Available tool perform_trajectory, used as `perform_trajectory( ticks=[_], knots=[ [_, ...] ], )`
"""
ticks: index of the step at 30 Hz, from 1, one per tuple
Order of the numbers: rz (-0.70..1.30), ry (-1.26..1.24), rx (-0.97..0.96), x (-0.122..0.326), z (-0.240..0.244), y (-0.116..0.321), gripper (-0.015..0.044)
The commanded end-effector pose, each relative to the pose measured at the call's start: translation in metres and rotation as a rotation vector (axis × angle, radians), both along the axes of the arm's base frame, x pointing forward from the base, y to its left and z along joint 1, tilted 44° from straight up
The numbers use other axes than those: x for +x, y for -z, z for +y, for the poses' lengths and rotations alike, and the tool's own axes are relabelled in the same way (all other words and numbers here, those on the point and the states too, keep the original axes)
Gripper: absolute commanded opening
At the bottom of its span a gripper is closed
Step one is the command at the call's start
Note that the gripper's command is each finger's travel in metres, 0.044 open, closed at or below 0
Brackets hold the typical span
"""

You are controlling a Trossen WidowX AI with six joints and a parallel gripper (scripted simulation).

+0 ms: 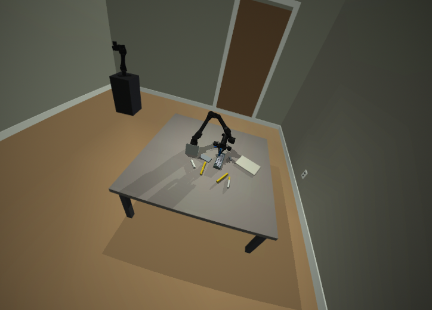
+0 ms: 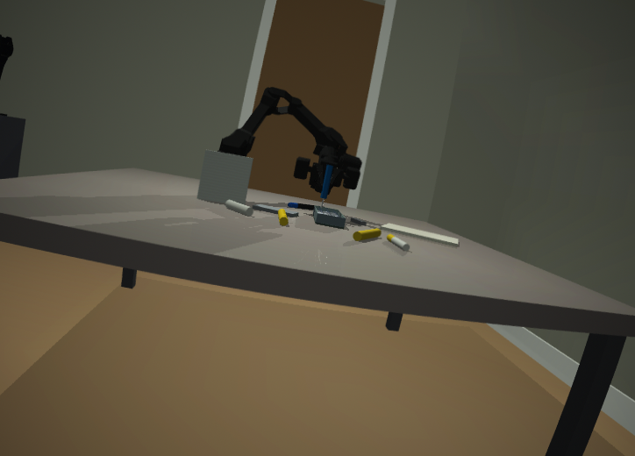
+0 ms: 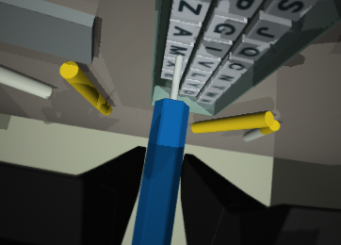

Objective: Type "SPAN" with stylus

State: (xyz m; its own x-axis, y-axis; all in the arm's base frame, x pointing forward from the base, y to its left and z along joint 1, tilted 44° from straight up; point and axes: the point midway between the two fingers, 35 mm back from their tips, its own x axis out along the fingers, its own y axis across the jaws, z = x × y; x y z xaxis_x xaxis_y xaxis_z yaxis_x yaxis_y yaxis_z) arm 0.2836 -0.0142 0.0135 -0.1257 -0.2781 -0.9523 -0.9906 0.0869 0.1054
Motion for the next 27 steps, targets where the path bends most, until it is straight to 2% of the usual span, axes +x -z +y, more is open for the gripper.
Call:
perform_trajectory(
  ticks=[1,27],
  knots=[
    [-0.002,0.004,0.002,0.0002,0.0011,0.0014,0.0081],
    [-0.002,0.004,0.003,0.0000,0.0087,0.0092,0.0081]
  ],
)
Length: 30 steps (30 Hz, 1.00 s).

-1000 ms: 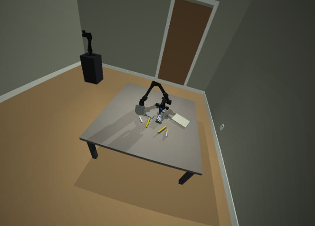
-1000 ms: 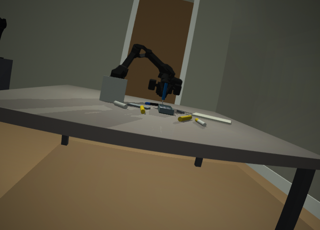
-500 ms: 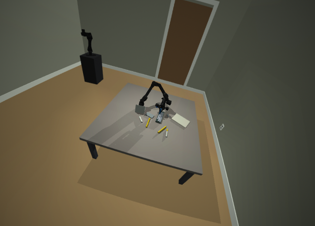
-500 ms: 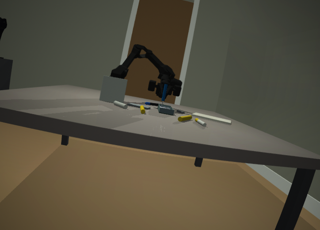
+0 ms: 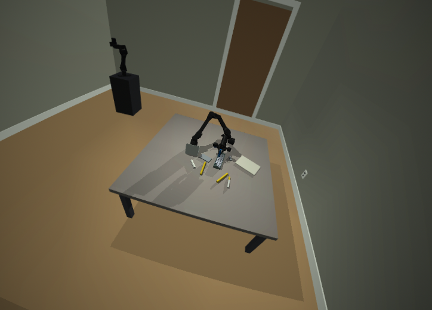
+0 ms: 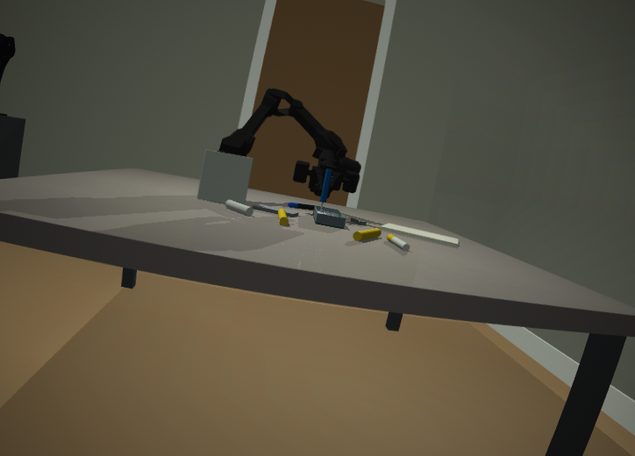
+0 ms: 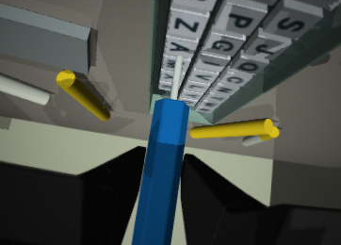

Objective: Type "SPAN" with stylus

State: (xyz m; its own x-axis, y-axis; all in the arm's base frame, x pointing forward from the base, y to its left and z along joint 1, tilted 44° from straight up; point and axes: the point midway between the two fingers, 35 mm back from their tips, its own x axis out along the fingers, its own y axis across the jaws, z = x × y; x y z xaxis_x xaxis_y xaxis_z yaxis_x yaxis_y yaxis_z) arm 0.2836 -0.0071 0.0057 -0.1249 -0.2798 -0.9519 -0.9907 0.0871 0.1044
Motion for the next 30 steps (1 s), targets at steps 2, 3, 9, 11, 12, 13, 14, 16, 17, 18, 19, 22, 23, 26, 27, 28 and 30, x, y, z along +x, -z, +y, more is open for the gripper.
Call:
perform_trajectory(
  ticks=[2,3,9,11,12,13,14,16,17,18,19,22,23,26,27,28,30],
  knots=[
    [-0.001,0.004,0.005,0.0000,0.0021,0.0019,0.0081],
    [-0.001,0.004,0.005,0.0000,0.0024,0.0022,0.0081],
    [-0.001,0.004,0.005,-0.0001,0.0041,0.0040,0.0081],
    [-0.001,0.004,0.005,-0.0001,0.0046,0.0045,0.0081],
    [-0.001,0.004,0.005,-0.0001,0.0049,0.0048,0.0081],
    [-0.001,0.004,0.005,-0.0001,0.0052,0.0051,0.0081],
    [-0.001,0.004,0.005,-0.0001,0.0055,0.0054,0.0081],
    [-0.001,0.004,0.005,-0.0001,0.0060,0.0060,0.0081],
    [-0.001,0.004,0.005,-0.0001,0.0063,0.0063,0.0081],
    [-0.001,0.004,0.005,-0.0001,0.0066,0.0066,0.0081],
    [-0.001,0.004,0.005,-0.0001,0.0058,0.0057,0.0081],
    [-0.001,0.004,0.005,-0.0001,0.0050,0.0049,0.0081],
    [-0.001,0.004,0.005,-0.0001,0.0050,0.0049,0.0081],
    [-0.001,0.004,0.005,-0.0001,0.0050,0.0049,0.0081],
    [-0.001,0.004,0.005,0.0000,0.0041,0.0040,0.0081],
    [-0.001,0.004,0.005,0.0002,0.0026,0.0025,0.0081],
    [-0.001,0.004,0.004,0.0006,-0.0027,-0.0030,0.0081]
  ],
)
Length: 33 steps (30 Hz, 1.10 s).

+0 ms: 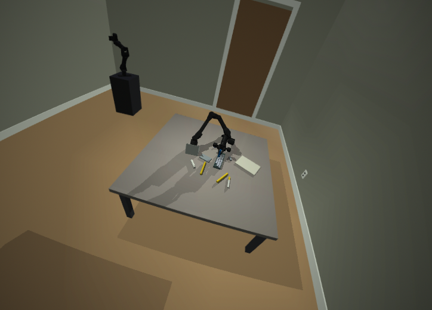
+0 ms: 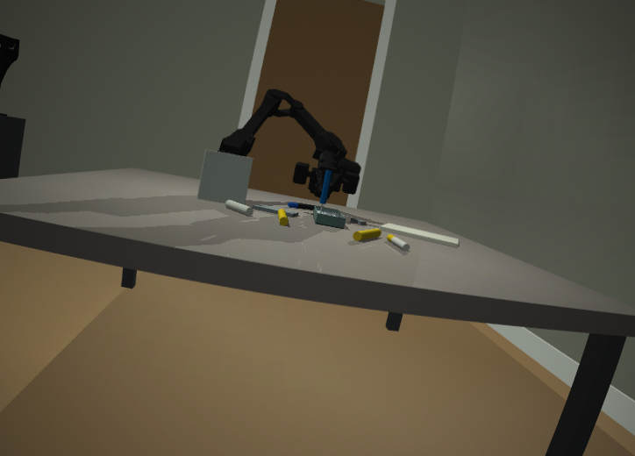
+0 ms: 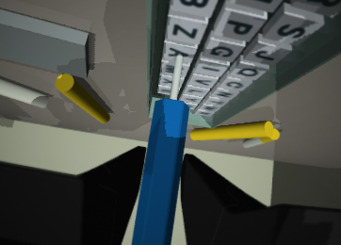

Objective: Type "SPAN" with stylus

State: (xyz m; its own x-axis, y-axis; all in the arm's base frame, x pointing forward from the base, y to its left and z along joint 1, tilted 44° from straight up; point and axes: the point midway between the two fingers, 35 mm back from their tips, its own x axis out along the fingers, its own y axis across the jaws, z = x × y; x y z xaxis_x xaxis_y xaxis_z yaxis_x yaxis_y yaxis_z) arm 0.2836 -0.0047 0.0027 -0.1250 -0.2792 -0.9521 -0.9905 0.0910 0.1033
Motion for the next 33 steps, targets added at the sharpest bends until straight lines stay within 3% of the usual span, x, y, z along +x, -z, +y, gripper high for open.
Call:
perform_trajectory(
  ticks=[1,12,15,18,33],
  knots=[
    [0.000,0.000,0.004,0.001,-0.008,-0.009,0.0081],
    [-0.004,0.007,0.007,0.001,-0.022,-0.023,0.0084],
    [-0.004,0.007,0.007,0.001,-0.022,-0.023,0.0064],
    [-0.004,0.006,0.007,0.004,-0.025,-0.020,0.0000],
    [-0.003,0.000,0.000,0.035,-0.062,0.010,0.0000]
  ],
)
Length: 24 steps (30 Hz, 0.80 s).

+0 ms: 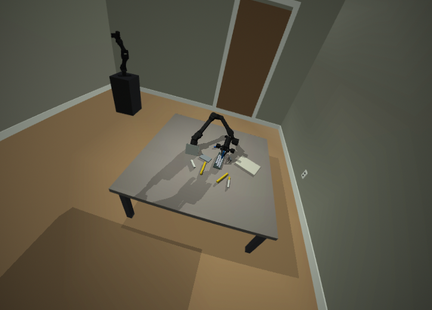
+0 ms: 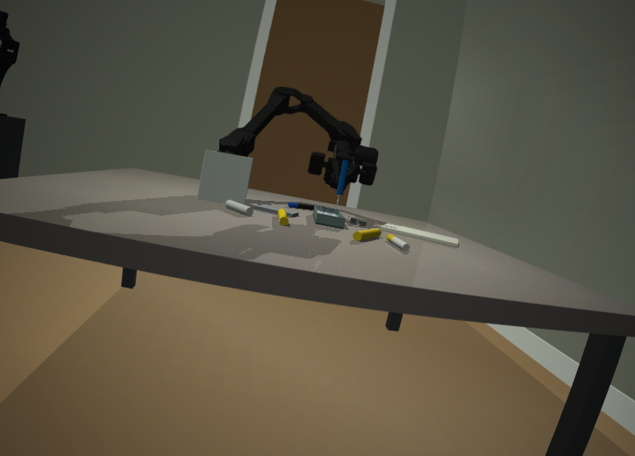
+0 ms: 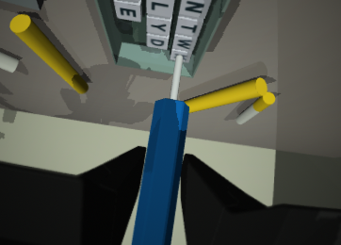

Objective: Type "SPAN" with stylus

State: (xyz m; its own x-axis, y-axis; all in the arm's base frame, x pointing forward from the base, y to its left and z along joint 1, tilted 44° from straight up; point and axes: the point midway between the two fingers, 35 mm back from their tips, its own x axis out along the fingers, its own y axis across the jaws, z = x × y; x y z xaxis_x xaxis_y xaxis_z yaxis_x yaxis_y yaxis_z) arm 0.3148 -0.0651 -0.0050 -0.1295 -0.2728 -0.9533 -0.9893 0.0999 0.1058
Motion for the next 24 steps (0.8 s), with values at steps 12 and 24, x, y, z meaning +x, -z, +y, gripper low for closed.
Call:
perform_trajectory(
  ticks=[12,24],
  knots=[
    [-0.005,-0.010,-0.004,0.004,0.012,0.017,0.0053],
    [-0.005,-0.010,-0.004,0.004,0.016,0.021,0.0081]
  ],
)
